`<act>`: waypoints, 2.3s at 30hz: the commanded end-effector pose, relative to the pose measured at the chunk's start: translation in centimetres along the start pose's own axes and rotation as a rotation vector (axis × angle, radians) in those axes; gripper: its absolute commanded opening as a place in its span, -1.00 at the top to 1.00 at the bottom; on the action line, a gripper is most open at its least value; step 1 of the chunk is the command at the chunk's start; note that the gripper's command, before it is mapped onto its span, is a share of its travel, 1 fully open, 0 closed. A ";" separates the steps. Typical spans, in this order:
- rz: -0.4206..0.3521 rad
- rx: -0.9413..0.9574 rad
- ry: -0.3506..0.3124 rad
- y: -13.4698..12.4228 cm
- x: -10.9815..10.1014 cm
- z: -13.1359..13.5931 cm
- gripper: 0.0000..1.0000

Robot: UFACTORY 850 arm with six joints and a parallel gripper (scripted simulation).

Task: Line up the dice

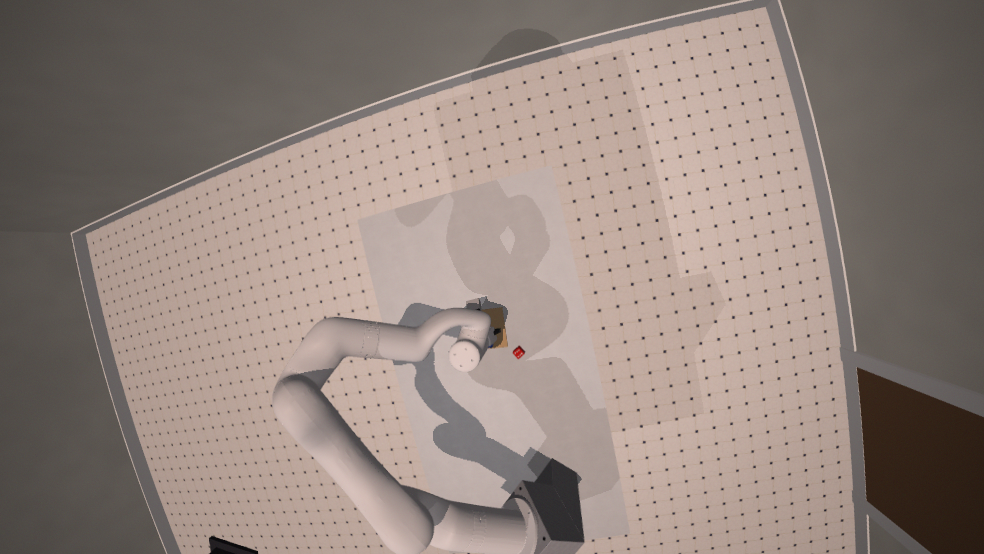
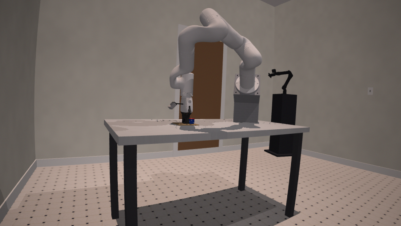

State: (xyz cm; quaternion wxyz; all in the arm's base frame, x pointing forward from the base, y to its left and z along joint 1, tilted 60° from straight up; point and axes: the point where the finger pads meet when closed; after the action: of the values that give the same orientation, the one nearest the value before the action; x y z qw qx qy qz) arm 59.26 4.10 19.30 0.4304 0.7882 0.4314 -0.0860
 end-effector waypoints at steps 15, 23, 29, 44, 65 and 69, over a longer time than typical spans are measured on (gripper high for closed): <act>0.001 0.000 0.000 0.0 0.1 0.0 0.47; 0.001 0.000 0.000 0.0 0.1 0.0 0.47; 0.001 0.000 0.000 0.0 0.1 0.0 0.47; 0.001 0.000 0.000 0.0 0.1 0.0 0.47; 0.001 0.000 0.000 0.0 0.1 0.0 0.05; 0.001 0.000 0.000 0.0 0.1 0.0 0.05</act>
State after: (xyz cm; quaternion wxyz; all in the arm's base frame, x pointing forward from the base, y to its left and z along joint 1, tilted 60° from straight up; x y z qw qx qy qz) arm 59.36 4.19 19.22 0.4304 0.7882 0.4314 -0.0860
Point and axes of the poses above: the point where the finger pads meet when closed, its own x axis out along the fingers, its own z axis across the jaws, y = z × x, and after that the axes turned 1 degree about x, right-handed
